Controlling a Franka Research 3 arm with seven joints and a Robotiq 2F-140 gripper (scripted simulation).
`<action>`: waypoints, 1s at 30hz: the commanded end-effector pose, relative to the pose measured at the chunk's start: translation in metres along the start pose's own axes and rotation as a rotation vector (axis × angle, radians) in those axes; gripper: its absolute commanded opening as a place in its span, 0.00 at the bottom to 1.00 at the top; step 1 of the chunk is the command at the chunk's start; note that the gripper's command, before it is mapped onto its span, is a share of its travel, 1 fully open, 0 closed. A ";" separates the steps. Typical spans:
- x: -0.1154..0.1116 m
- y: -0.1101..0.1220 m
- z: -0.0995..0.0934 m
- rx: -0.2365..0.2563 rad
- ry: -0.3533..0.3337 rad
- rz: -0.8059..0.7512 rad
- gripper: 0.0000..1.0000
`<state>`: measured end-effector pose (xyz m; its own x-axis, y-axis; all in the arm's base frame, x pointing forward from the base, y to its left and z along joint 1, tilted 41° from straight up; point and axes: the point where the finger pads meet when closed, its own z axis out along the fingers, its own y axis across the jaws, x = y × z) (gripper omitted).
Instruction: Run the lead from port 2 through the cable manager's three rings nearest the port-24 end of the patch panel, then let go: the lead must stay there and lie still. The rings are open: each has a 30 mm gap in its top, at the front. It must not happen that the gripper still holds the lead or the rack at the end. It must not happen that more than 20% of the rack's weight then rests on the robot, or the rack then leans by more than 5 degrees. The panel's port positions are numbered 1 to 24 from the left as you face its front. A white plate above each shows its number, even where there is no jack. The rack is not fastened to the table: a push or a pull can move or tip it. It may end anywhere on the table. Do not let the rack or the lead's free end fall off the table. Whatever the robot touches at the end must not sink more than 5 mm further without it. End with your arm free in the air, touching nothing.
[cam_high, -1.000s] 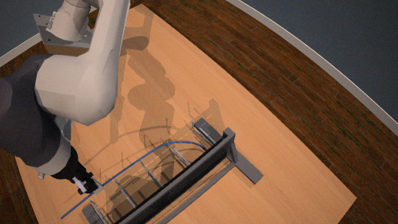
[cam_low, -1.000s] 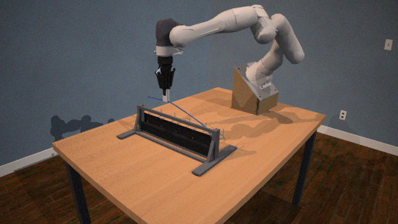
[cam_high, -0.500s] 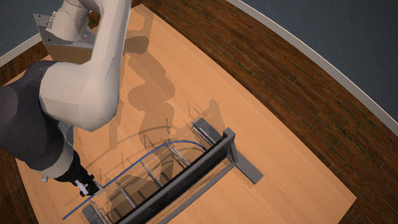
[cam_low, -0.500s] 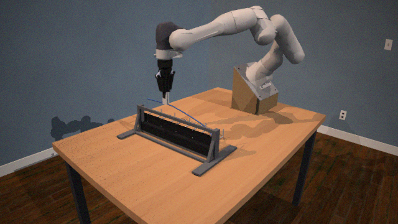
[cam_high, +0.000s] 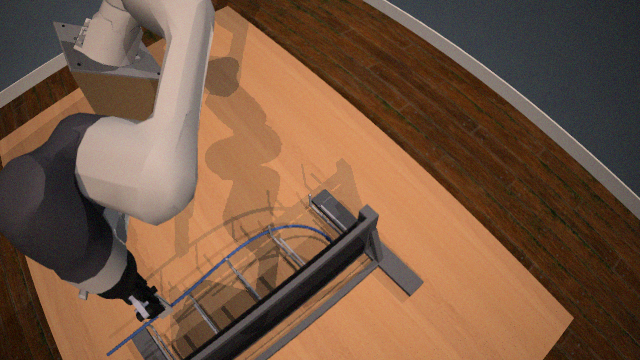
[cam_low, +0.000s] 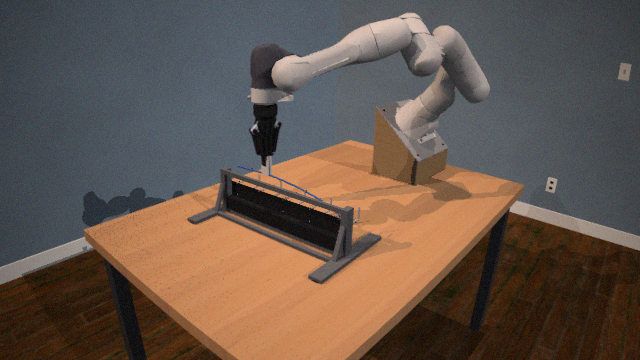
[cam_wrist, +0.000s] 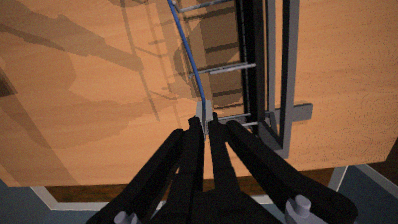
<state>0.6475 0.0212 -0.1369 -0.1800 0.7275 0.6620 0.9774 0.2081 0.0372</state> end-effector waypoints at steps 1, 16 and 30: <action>-0.001 0.002 0.007 -0.006 -0.003 -0.006 0.00; -0.001 0.002 0.029 -0.006 -0.003 -0.006 0.00; -0.001 0.002 0.043 -0.006 -0.003 -0.006 0.00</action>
<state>0.6427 0.0469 -0.1685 -0.1797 0.7286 0.6609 0.9775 0.2074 0.0371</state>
